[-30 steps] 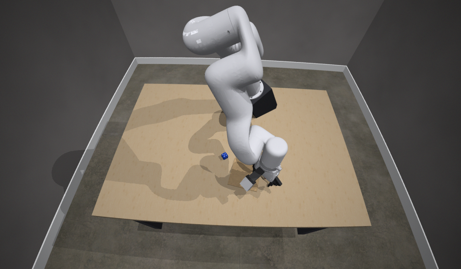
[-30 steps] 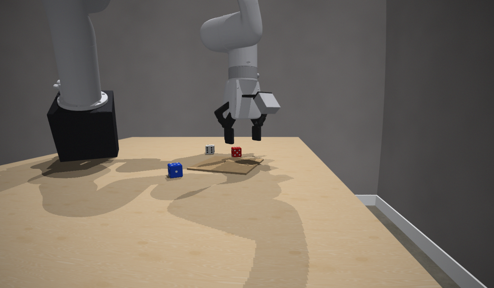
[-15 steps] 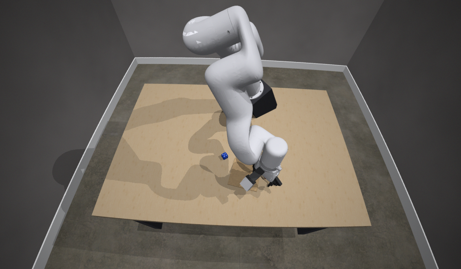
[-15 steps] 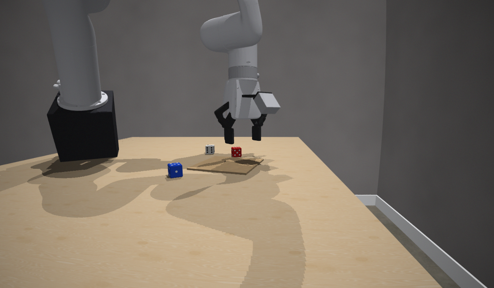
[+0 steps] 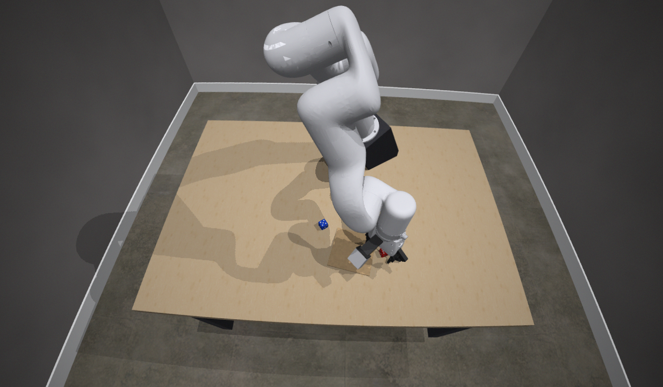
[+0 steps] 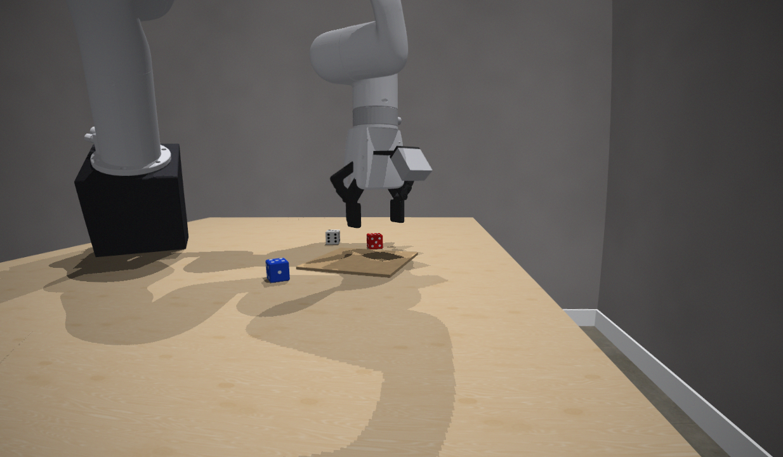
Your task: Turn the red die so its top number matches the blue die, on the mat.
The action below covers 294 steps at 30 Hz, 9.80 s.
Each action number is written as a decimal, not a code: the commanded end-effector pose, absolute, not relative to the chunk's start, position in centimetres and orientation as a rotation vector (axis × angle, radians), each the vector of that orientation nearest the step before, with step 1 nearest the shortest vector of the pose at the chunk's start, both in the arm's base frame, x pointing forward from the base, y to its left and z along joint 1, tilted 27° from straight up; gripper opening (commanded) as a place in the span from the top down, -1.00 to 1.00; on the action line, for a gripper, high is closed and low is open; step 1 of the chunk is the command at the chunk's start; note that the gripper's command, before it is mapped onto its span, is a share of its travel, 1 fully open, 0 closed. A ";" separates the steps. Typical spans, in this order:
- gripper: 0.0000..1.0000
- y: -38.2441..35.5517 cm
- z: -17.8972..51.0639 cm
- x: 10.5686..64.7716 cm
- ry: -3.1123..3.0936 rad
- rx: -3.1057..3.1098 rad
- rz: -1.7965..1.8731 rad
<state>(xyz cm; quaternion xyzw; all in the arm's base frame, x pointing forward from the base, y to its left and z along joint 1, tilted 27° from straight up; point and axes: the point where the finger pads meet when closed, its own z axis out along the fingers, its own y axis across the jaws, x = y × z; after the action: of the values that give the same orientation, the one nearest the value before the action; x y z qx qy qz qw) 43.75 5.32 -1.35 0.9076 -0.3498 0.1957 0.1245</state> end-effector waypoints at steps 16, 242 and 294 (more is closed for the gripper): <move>-1.00 7.6 -4.2 37.1 -1.018 2.647 0.576; 0.17 6.7 -2.4 43.3 -1.612 2.426 0.658; 0.17 6.8 -2.4 43.4 -1.612 2.426 0.658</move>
<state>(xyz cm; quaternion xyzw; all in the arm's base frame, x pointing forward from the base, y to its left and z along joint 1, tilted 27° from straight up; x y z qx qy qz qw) 43.30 6.70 -2.49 0.8100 -0.5384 0.2187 0.0789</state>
